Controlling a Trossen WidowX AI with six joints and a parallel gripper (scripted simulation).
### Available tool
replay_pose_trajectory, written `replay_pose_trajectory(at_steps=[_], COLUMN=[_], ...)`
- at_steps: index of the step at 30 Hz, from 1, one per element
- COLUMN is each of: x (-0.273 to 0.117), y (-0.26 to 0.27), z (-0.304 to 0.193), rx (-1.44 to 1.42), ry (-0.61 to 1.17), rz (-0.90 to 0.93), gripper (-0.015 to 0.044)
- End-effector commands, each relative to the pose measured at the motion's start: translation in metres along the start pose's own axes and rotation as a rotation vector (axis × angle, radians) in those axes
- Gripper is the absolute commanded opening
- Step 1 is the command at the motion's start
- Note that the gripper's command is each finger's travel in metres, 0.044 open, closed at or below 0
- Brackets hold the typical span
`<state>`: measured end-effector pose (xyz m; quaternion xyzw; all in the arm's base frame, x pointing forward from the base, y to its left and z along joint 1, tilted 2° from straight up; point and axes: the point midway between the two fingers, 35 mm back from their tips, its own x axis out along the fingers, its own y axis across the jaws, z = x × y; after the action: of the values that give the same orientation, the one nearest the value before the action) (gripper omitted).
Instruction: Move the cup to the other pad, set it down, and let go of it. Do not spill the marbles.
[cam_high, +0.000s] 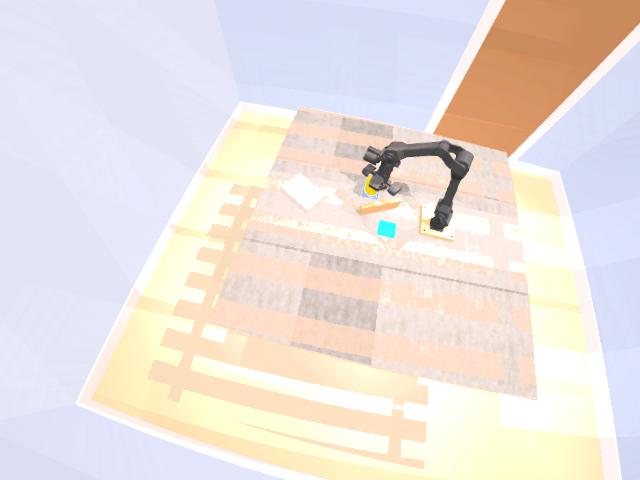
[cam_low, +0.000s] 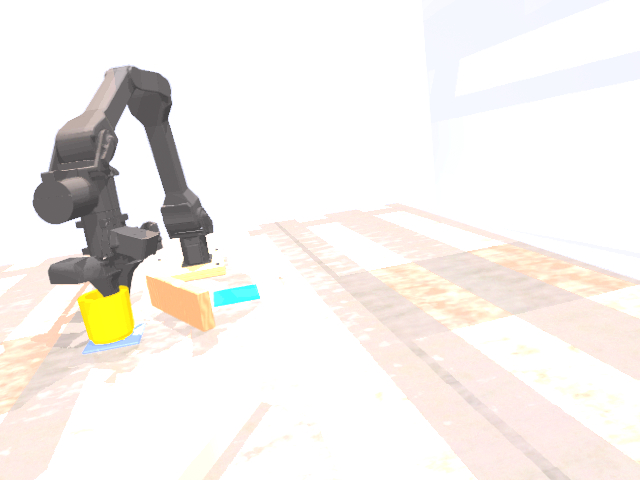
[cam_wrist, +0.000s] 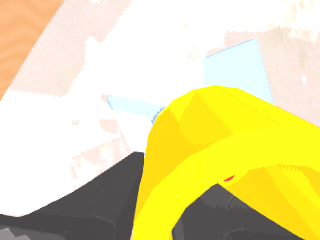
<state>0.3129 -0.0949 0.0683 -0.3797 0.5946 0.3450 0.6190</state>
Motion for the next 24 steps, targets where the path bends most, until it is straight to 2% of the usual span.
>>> replay_pose_trajectory(at_steps=[1,24], x=[-0.009,-0.075], y=[-0.002,-0.004], z=[0.0,0.001], rx=[-0.001,-0.005], ry=[-0.001,0.0], rz=[-0.004,-0.001], gripper=[0.0,0.0])
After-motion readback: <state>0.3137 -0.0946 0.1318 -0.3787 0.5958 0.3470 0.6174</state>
